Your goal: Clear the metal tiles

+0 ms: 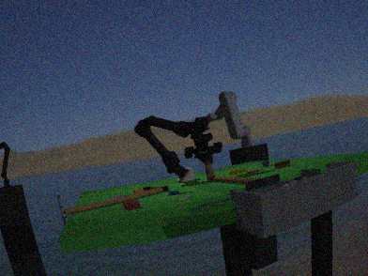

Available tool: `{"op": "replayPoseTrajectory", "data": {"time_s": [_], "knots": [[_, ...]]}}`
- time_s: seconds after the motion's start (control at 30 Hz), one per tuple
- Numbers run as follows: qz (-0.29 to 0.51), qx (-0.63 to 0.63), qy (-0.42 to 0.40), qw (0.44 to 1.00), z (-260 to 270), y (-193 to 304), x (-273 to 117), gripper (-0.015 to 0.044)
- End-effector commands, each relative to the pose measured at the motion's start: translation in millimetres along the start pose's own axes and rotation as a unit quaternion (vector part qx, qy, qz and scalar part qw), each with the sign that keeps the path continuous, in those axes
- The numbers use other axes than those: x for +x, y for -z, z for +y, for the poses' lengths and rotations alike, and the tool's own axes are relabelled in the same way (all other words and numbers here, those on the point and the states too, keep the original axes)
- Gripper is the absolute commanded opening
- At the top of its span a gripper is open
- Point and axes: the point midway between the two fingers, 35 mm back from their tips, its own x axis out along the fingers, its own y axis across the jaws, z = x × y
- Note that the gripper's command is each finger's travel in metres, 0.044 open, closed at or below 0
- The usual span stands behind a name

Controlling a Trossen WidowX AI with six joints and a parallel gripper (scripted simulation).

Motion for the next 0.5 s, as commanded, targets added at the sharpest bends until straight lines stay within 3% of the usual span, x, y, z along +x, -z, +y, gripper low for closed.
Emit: {"op": "replayPoseTrajectory", "data": {"time_s": [0.0,0.47], "knots": [[-0.003,0.000,-0.007,1.000,5.1,-5.2,-0.2,0.0000],[-0.003,-0.001,-0.008,1.000,8.0,-23.7,12.4,0.0000]]}}
